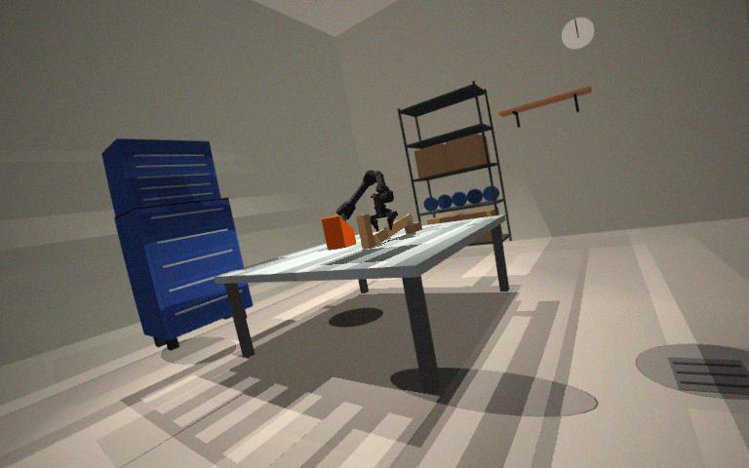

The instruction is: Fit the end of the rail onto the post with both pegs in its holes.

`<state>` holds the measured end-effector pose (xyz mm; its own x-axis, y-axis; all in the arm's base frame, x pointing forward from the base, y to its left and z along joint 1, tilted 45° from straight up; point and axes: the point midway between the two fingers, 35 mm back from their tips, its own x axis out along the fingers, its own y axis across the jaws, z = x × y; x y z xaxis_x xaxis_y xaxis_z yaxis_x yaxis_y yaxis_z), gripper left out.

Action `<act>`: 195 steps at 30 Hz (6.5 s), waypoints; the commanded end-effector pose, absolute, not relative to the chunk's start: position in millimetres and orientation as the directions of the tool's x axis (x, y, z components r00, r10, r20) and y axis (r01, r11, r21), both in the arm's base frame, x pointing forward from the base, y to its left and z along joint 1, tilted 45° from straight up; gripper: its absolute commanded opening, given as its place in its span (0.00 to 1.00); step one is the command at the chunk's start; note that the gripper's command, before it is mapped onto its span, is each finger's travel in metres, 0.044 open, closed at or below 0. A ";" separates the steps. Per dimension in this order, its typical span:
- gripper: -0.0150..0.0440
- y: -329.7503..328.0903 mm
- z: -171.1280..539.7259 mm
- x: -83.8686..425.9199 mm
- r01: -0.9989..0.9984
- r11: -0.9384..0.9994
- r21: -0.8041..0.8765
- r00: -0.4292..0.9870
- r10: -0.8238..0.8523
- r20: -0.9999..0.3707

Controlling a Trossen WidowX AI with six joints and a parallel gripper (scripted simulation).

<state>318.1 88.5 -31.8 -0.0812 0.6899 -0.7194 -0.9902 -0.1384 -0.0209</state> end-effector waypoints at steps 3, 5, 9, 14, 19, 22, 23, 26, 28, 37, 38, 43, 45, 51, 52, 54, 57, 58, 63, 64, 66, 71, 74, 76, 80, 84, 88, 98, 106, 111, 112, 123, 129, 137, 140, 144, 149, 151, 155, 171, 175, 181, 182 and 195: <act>1.00 95.5 -40.8 314.8 -0.991 -0.136 -0.007 -0.090 0.694 -0.714; 1.00 97.7 -43.0 314.5 -0.991 -0.136 -0.007 -0.090 0.694 -0.714; 1.00 102.3 -47.4 313.7 -0.991 -0.136 -0.007 -0.090 0.695 -0.713; 1.00 107.9 -52.8 312.6 -0.991 -0.136 -0.007 -0.091 0.696 -0.713; 1.00 113.3 -57.8 311.4 -0.991 -0.136 -0.007 -0.091 0.697 -0.712; 0.96 114.0 -58.5 311.2 -0.991 -0.136 -0.007 -0.091 0.697 -0.712; 0.91 114.0 -58.5 311.2 -0.991 -0.136 -0.007 -0.091 0.697 -0.712; 0.78 114.0 -58.5 311.2 -0.991 -0.136 -0.007 -0.091 0.697 -0.712; 0.69 114.0 -58.5 311.2 -0.991 -0.136 -0.007 -0.091 0.697 -0.712; 0.35 114.0 -58.5 311.2 -0.991 -0.136 -0.007 -0.091 0.697 -0.712; 0.34 114.0 -58.5 311.2 -0.991 -0.136 -0.007 -0.091 0.697 -0.712; 0.25 114.0 -58.5 311.2 -0.991 -0.136 -0.007 -0.091 0.697 -0.712; 0.25 114.0 -58.5 311.2 -0.991 -0.136 -0.007 -0.091 0.697 -0.712; 0.25 114.0 -58.5 311.2 -0.991 -0.136 -0.007 -0.091 0.697 -0.712; 0.25 114.0 -58.5 311.2 -0.991 -0.136 -0.007 -0.091 0.697 -0.712; 0.25 114.0 -58.5 311.2 -0.991 -0.136 -0.007 -0.091 0.697 -0.712; 0.25 112.5 -57.5 311.4 -0.991 -0.136 -0.007 -0.091 0.697 -0.712; 0.25 112.1 -57.2 311.5 -0.991 -0.136 -0.007 -0.091 0.697 -0.712; 0.25 110.3 -55.4 311.8 -0.991 -0.136 -0.007 -0.091 0.697 -0.712; 0.25 110.0 -55.1 312.0 -0.991 -0.136 -0.007 -0.091 0.697 -0.712; 0.25 109.3 -54.3 312.4 -0.991 -0.136 -0.007 -0.091 0.697 -0.712; 0.25 107.7 -52.5 313.7 -0.991 -0.136 -0.007 -0.091 0.696 -0.712; 0.25 106.8 -51.5 314.6 -0.991 -0.136 -0.007 -0.091 0.696 -0.712; 0.25 106.1 -50.7 315.2 -0.991 -0.136 -0.007 -0.091 0.696 -0.712; 0.25 104.8 -49.3 316.4 -0.991 -0.136 -0.007 -0.091 0.696 -0.712; 0.25 103.6 -47.9 317.4 -0.991 -0.136 -0.007 -0.091 0.696 -0.712; 0.25 102.2 -46.4 318.3 -0.991 -0.136 -0.007 -0.091 0.696 -0.712; 0.25 98.9 -42.9 319.9 -0.991 -0.136 -0.007 -0.091 0.696 -0.712; 0.25 96.1 -40.0 320.7 -0.991 -0.136 -0.007 -0.091 0.696 -0.712; 0.25 94.4 -38.2 321.0 -0.991 -0.136 -0.007 -0.090 0.696 -0.712; 0.25 94.0 -37.9 321.0 -0.991 -0.136 -0.007 -0.090 0.696 -0.712; 0.25 90.1 -34.0 321.6 -0.991 -0.136 -0.007 -0.090 0.696 -0.713; 0.25 88.0 -31.9 321.8 -0.991 -0.136 -0.007 -0.090 0.696 -0.713; 0.25 85.2 -29.0 322.1 -0.991 -0.136 -0.007 -0.090 0.695 -0.713; 0.25 84.1 -27.9 322.2 -0.991 -0.136 -0.007 -0.090 0.695 -0.713; 0.25 82.7 -26.5 322.3 -0.991 -0.136 -0.007 -0.090 0.695 -0.713; 0.25 80.9 -24.8 322.5 -0.991 -0.136 -0.007 -0.090 0.695 -0.713; 0.25 80.2 -24.0 322.6 -0.991 -0.136 -0.007 -0.090 0.695 -0.713; 0.25 79.9 -23.7 322.6 -0.991 -0.136 -0.007 -0.090 0.695 -0.713; 0.25 84.8 -29.0 319.8 -0.991 -0.136 -0.007 -0.090 0.695 -0.713; 0.25 84.1 -28.4 319.2 -0.991 -0.136 -0.007 -0.091 0.695 -0.713; 0.25 82.3 -26.7 318.9 -0.991 -0.136 -0.007 -0.091 0.695 -0.713; 0.25 82.1 -26.5 318.8 -0.991 -0.136 -0.007 -0.091 0.695 -0.713; 0.25 81.6 -27.8 318.4 -0.991 -0.136 -0.007 -0.091 0.695 -0.713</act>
